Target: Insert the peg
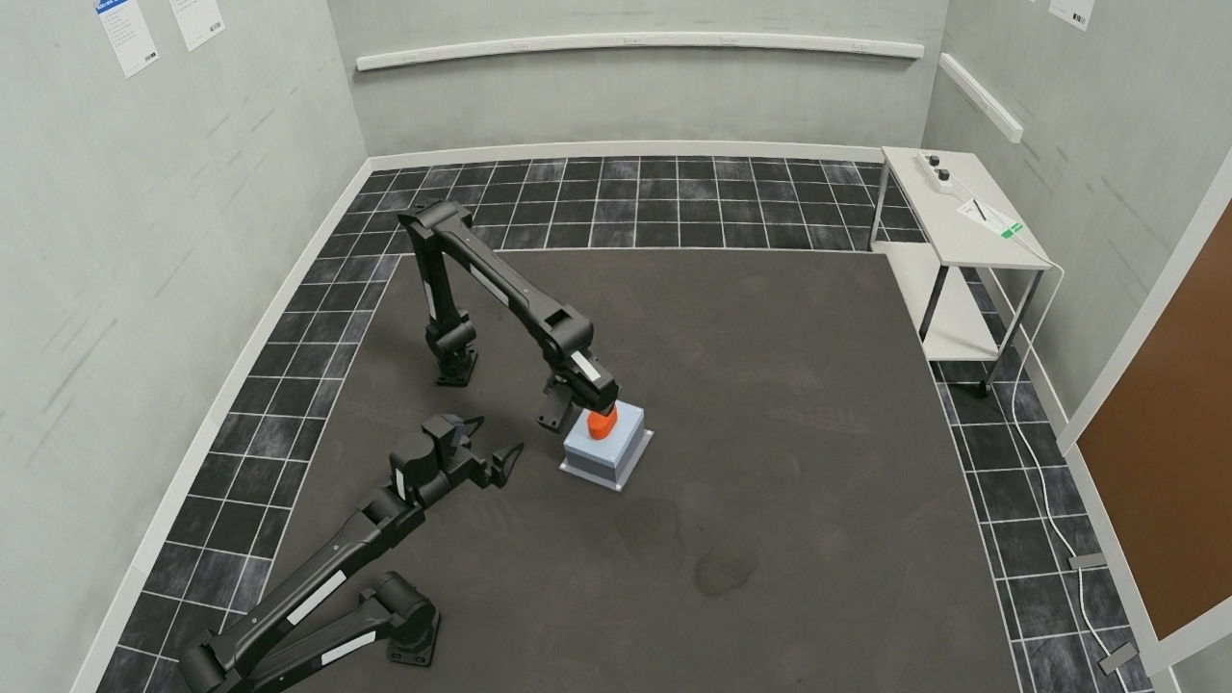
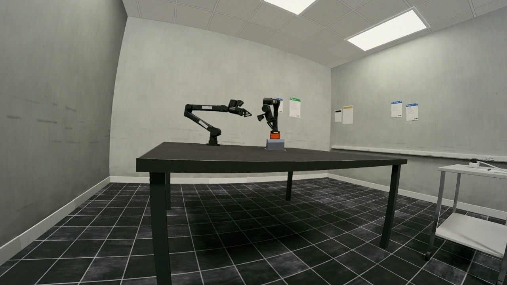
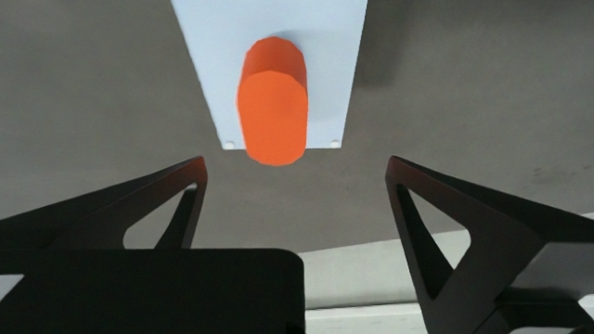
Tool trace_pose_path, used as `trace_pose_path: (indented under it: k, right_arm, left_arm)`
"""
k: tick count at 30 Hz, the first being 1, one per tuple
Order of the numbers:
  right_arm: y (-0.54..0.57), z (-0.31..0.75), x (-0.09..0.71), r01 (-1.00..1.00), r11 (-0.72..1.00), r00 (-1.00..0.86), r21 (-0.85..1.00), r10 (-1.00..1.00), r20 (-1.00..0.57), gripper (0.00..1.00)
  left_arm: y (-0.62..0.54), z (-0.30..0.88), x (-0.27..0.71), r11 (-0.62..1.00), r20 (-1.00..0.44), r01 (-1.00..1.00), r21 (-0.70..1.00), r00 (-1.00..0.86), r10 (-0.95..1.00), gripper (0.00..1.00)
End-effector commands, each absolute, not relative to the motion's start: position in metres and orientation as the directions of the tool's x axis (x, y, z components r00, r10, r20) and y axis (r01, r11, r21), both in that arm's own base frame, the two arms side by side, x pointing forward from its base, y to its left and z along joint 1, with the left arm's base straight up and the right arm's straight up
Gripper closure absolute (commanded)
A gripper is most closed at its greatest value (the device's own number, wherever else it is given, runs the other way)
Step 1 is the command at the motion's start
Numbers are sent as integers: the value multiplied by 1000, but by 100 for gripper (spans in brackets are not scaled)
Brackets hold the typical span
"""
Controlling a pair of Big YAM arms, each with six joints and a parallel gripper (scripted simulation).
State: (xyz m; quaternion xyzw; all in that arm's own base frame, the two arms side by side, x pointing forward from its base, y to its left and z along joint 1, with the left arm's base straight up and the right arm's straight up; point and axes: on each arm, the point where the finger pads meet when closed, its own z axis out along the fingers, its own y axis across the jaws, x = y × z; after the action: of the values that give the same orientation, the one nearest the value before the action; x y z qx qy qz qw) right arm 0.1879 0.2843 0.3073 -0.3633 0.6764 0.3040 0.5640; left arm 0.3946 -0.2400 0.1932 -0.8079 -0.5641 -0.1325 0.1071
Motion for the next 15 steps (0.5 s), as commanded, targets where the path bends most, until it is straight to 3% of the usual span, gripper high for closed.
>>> trace_pose_path:
  k: [1, 15]
  right_arm:
    - [286, 324, 189, -834, 552, -83, 0, -125, -989, 0]
    - [286, 324, 189, -834, 552, -83, 0, -125, -989, 0]
  left_arm:
    - [-267, 228, 411, -329, 318, 944, 34, 302, 899, 0]
    - [-257, 249, 409, -326, 322, 945, 33, 298, 899, 0]
